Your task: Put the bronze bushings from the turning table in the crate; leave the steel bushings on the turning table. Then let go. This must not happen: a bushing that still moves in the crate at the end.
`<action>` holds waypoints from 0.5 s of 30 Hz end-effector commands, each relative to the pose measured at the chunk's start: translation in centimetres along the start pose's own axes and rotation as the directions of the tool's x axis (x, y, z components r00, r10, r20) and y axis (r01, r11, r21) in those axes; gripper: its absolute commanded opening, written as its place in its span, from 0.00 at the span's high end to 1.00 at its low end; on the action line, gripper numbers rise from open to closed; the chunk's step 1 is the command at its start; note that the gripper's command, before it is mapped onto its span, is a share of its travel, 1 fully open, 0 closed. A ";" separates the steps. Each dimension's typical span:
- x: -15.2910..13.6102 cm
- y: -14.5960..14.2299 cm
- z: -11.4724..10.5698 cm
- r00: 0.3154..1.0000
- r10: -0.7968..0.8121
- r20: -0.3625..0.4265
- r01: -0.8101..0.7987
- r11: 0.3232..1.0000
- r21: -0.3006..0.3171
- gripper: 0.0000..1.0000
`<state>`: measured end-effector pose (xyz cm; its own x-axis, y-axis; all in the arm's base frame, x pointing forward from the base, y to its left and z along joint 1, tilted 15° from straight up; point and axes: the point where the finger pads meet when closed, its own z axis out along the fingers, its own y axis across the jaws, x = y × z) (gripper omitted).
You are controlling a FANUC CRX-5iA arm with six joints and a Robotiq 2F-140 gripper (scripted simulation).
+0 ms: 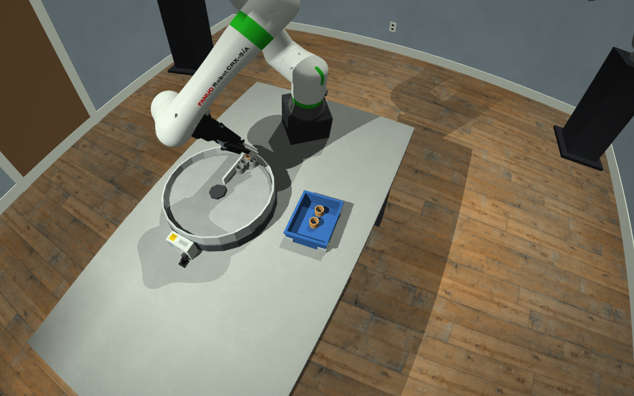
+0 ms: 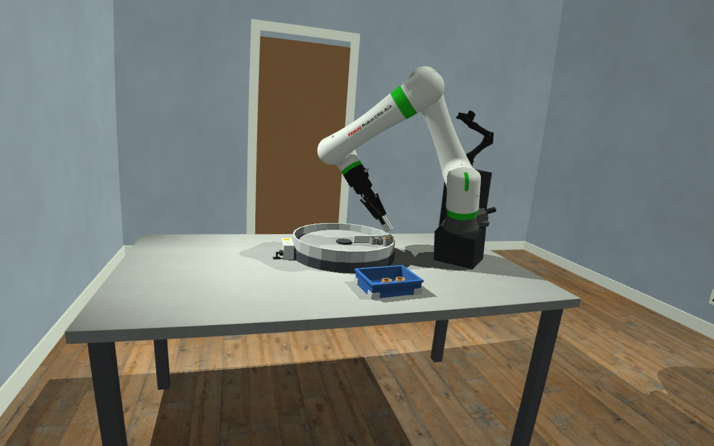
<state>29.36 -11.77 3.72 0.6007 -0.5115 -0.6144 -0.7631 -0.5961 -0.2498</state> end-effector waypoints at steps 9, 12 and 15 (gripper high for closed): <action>0.2 -0.1 -0.2 1.000 0.000 -0.002 0.000 1.000 -0.001 0.94; 0.2 -0.1 -0.2 1.000 0.000 -0.002 0.000 1.000 -0.001 0.94; 0.2 -0.1 -0.2 1.000 0.000 -0.002 0.000 1.000 -0.001 0.94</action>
